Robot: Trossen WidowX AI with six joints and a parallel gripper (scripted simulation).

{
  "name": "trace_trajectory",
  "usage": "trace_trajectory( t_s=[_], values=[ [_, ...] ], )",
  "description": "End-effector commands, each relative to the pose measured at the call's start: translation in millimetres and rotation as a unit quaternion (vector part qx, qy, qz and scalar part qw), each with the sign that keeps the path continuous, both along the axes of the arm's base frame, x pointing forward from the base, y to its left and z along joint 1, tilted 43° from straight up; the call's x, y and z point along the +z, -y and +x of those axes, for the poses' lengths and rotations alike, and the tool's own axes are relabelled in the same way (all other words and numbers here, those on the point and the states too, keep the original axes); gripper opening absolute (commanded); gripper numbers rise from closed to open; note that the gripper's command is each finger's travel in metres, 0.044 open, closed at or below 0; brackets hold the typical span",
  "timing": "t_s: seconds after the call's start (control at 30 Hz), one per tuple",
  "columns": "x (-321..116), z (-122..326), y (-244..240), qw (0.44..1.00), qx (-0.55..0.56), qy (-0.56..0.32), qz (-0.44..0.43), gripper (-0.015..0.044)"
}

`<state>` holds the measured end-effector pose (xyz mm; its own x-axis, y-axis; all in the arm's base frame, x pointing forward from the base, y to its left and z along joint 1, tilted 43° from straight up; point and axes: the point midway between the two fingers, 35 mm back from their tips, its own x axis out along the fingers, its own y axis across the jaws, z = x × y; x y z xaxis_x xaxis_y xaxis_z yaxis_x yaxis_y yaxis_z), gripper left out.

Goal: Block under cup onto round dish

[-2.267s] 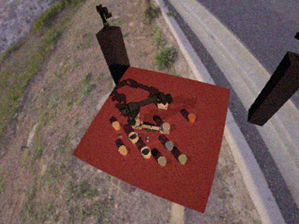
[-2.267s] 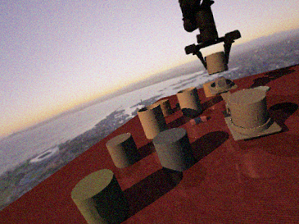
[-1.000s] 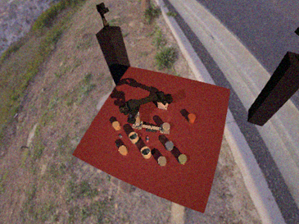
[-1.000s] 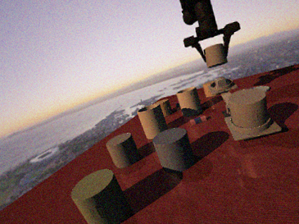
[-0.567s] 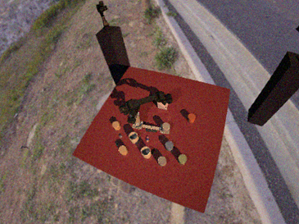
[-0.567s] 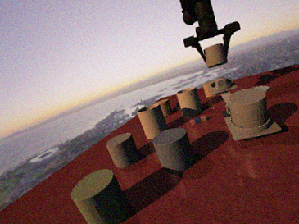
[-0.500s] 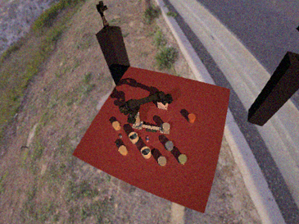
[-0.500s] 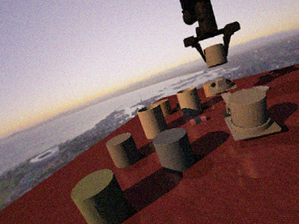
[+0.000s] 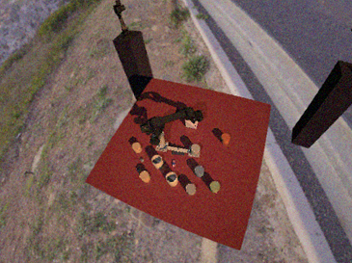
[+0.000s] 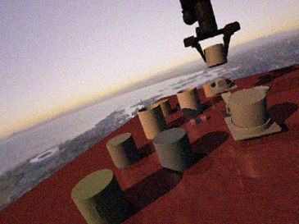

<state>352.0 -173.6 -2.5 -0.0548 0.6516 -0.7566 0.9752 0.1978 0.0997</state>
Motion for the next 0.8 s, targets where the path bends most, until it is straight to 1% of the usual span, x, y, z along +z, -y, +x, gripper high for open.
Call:
trace_trajectory(
  t_s=[0.0, 0.2, 0.27, 0.53, 0.77],
  values=[
    [0, 0, 0, 1.0, 0.0, 0.0, 0.0, 0.0],
    [-2, -1, 2, 1.0, 0.0, 0.0, -0.001, 0.0],
    [-14, -13, 12, 1.0, 0.001, 0.0, -0.004, 0.0],
    [-81, -96, 59, 1.0, 0.009, -0.005, -0.011, 0.0],
    [-131, -178, 70, 1.0, 0.019, -0.009, -0.003, 0.0]
  ],
)
